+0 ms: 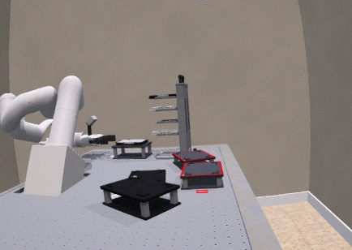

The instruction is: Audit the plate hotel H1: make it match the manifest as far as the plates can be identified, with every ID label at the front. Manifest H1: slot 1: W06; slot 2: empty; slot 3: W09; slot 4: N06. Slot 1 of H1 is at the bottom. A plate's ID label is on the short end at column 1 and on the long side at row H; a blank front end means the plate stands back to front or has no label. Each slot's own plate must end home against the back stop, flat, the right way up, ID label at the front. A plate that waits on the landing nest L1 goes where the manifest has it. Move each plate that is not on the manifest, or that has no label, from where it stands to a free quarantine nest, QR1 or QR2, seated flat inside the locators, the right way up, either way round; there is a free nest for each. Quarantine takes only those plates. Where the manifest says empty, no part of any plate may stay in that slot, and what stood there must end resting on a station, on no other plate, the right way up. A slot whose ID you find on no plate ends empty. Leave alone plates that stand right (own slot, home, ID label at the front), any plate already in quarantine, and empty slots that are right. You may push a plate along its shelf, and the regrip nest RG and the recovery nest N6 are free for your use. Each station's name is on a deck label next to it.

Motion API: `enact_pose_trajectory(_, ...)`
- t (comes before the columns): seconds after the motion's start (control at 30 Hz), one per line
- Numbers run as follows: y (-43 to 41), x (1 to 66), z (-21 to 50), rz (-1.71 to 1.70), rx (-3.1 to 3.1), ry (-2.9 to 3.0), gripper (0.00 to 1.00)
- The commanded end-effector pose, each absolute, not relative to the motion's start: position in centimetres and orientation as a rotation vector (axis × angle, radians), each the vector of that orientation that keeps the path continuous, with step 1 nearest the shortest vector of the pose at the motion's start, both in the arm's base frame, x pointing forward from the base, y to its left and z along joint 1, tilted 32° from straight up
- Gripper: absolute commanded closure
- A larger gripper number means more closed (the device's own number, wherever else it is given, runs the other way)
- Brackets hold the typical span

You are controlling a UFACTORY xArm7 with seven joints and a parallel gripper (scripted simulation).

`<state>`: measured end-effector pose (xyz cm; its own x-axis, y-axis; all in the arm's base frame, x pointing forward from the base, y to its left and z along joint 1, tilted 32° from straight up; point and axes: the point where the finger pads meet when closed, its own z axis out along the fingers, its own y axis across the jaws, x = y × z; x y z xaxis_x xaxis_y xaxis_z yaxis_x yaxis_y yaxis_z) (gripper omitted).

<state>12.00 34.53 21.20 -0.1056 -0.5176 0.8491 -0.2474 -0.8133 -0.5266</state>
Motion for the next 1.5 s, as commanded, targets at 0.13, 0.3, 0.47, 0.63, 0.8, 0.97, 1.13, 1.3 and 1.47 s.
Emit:
enact_pose_trajectory(0.13, 34.0, 11.9, 22.2, -2.023, -1.956, 0.857, 0.00)
enact_pose_trajectory(0.3, 33.3, 11.7, 23.3, -2.023, -1.957, 0.857, 0.00)
enact_pose_trajectory(0.47, 32.6, 11.6, 24.5, -2.023, -1.957, 0.857, 0.00)
enact_pose_trajectory(0.63, 32.2, 11.5, 25.1, -2.023, -1.957, 0.857, 0.00)
enact_pose_trajectory(0.8, 31.5, 11.4, 26.3, -2.023, -1.957, 0.857, 0.00)
enact_pose_trajectory(0.97, 30.8, 11.3, 27.4, -2.023, -1.957, 0.857, 0.00)
enact_pose_trajectory(1.13, 30.3, 11.2, 28.1, -2.023, -1.957, 0.857, 0.00)
enact_pose_trajectory(1.3, 29.6, 11.1, 29.2, -2.023, -1.957, 0.857, 0.00)
enact_pose_trajectory(1.47, 29.1, 11.0, 30.0, -2.023, -1.957, 0.857, 0.00)
